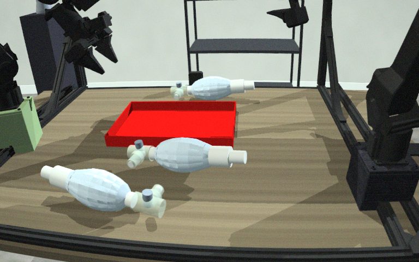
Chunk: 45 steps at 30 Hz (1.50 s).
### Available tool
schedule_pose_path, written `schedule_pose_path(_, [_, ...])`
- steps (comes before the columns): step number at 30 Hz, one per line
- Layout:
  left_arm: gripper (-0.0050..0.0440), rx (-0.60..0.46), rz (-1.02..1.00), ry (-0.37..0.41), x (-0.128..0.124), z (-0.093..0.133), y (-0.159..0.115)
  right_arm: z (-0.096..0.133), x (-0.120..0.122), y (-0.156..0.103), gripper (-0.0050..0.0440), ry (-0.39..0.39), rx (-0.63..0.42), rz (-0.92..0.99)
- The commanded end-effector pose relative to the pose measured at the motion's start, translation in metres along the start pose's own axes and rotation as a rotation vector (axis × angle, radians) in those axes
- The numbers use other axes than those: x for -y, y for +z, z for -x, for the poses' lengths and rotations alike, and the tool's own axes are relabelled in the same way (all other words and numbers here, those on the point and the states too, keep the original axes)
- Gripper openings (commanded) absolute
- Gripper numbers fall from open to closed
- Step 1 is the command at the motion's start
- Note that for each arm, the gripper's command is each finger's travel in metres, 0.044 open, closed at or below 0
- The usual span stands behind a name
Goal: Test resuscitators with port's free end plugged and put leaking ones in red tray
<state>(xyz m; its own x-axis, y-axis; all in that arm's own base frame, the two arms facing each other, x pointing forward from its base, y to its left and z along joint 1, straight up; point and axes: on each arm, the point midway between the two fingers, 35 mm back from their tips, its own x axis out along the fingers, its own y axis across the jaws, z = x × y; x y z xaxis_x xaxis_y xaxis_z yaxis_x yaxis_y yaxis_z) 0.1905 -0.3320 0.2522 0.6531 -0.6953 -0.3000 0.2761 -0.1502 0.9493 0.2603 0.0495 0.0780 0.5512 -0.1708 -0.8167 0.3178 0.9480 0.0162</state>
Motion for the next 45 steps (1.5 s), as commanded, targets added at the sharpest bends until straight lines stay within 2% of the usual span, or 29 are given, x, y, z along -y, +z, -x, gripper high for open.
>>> schedule_pose_path(1, [0.0440, -0.015, 0.070, -0.029, 0.006, -0.004, -0.002, 0.000, 0.000, 0.000, 0.0440, 0.002, -0.001, 0.001])
schedule_pose_path(6, [0.0440, -0.129, 0.424, -0.143, 0.033, -0.020, -0.012, 0.000, 0.000, 0.000, 0.0440, 0.002, -0.001, 0.001])
schedule_pose_path(11, [0.0440, -0.289, 0.769, -0.212, 0.059, -0.031, -0.024, 0.000, 0.000, 0.000, 0.0440, 0.002, -0.001, 0.001])
schedule_pose_path(17, [0.0440, -0.289, 0.769, -0.212, 0.059, -0.031, -0.024, 0.000, 0.000, 0.000, 0.0440, 0.002, -0.001, 0.001])
schedule_pose_path(21, [0.0440, -0.428, 0.995, -0.234, 0.081, -0.036, -0.034, 0.000, 0.000, 0.000, 0.0440, 0.001, 0.000, 0.001])
schedule_pose_path(25, [0.0440, -0.595, 1.252, -0.208, 0.099, -0.040, -0.045, 0.000, 0.000, 0.000, 0.0440, 0.001, 0.000, 0.001])
schedule_pose_path(28, [0.0440, -0.725, 1.434, -0.159, 0.112, -0.041, -0.053, 0.000, 0.000, 0.000, 0.0440, 0.001, 0.000, 0.001])
schedule_pose_path(35, [0.0440, -0.745, 1.438, -0.162, 0.117, -0.040, -0.055, 0.000, 0.000, 0.000, 0.0440, 0.000, -0.001, 0.000])
schedule_pose_path(40, [0.0440, -0.897, 1.643, -0.061, 0.129, -0.040, -0.064, 0.000, 0.000, 0.000, 0.0440, 0.000, -0.001, 0.000])
schedule_pose_path(45, [0.0440, -1.043, 1.832, 0.079, 0.139, -0.039, -0.074, 0.000, 0.000, 0.000, 0.0440, 0.000, -0.001, 0.000])
